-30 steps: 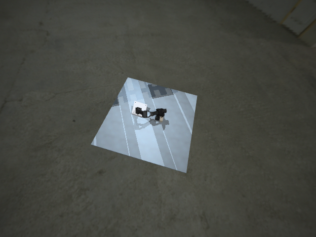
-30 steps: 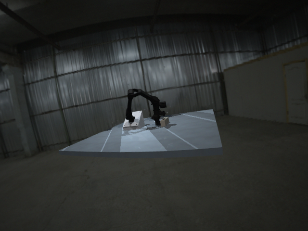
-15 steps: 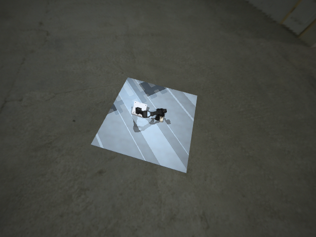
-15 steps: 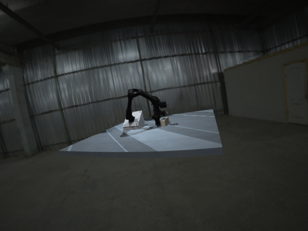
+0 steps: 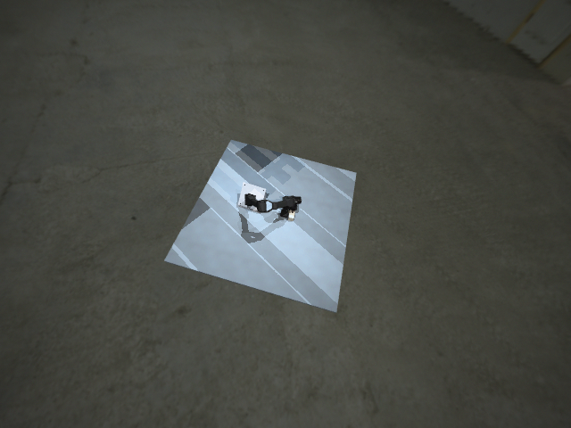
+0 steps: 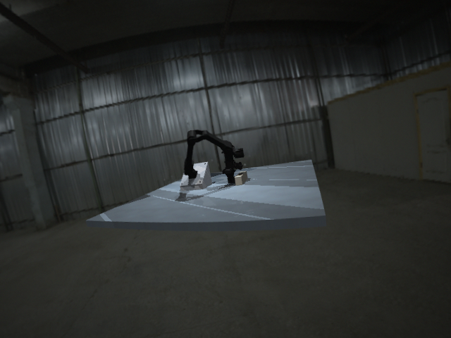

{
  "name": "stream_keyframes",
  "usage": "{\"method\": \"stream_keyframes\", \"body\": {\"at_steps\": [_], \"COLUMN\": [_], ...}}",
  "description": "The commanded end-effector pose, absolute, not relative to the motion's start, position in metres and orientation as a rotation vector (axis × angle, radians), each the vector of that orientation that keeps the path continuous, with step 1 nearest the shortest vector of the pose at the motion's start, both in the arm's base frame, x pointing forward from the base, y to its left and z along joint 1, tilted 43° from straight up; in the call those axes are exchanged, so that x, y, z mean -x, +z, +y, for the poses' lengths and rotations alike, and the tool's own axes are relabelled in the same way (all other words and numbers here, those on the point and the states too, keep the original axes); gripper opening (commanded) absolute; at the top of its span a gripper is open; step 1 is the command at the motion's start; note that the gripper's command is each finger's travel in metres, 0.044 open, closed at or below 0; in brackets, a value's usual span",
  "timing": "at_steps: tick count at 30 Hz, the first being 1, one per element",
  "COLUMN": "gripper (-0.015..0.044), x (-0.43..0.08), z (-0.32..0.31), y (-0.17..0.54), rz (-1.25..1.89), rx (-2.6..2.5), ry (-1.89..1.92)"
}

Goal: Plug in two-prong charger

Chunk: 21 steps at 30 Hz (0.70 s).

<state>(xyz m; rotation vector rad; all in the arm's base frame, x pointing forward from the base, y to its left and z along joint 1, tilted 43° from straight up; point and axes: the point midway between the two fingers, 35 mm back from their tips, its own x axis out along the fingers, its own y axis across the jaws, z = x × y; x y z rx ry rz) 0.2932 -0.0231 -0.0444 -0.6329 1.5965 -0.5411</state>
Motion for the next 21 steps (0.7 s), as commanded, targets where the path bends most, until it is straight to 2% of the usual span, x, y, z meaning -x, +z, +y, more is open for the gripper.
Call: {"method": "stream_keyframes", "body": {"at_steps": [1, 21], "gripper": [0.0, 0.0], "x": [-0.2951, -0.2969], "z": [-0.0232, -0.0229], "y": [-0.0436, -0.0436], "rz": [1.594, 1.594], "rx": [0.638, 0.638], "ry": [-0.541, -0.541]}}
